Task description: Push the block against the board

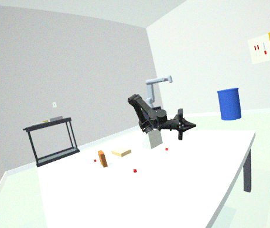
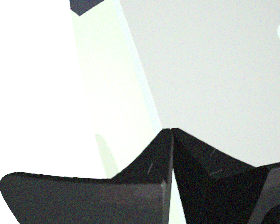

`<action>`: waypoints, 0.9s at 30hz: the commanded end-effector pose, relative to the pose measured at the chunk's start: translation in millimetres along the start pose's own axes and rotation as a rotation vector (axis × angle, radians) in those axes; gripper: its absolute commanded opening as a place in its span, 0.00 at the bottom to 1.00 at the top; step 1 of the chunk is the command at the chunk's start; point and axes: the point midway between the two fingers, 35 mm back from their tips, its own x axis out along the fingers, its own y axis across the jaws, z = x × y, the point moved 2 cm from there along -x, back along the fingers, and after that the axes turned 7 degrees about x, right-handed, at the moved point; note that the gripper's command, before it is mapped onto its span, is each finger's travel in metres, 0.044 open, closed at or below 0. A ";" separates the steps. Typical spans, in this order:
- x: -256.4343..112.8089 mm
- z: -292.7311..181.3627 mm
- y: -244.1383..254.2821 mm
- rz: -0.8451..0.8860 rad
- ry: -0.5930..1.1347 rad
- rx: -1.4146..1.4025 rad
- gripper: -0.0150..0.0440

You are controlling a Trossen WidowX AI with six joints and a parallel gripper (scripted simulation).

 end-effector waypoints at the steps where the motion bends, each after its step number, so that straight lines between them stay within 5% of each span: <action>1: -10.6 -15.5 -15.0 -0.012 0.063 0.099 0.25; 27: -121.1 -113.5 -56.6 -0.123 0.464 0.889 0.25</action>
